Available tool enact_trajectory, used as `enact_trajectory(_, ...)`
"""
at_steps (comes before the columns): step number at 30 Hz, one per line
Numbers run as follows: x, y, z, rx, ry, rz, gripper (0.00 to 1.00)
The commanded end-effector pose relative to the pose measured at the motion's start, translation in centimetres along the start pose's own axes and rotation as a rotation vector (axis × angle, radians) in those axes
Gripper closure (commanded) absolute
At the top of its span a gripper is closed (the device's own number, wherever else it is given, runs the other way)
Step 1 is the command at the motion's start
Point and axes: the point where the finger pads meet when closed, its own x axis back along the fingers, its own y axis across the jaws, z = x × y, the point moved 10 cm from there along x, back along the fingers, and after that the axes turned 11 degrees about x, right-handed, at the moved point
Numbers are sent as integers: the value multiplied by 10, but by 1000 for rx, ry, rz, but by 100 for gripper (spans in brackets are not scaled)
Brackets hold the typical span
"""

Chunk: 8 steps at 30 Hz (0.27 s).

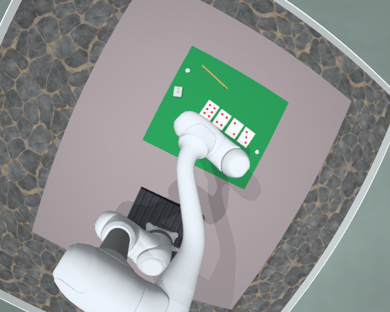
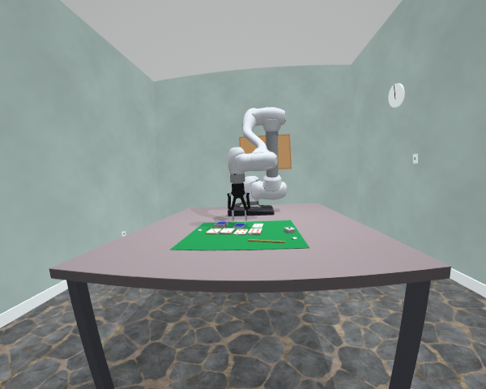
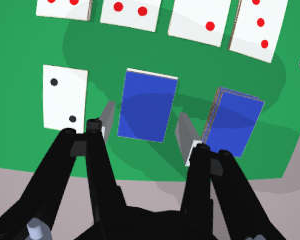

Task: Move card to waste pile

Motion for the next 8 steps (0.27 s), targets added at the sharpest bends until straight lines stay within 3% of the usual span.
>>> enact_trajectory(1,20,0,0,0,0,0,50)
enact_trajectory(8,50,0,0,0,0,0,50)
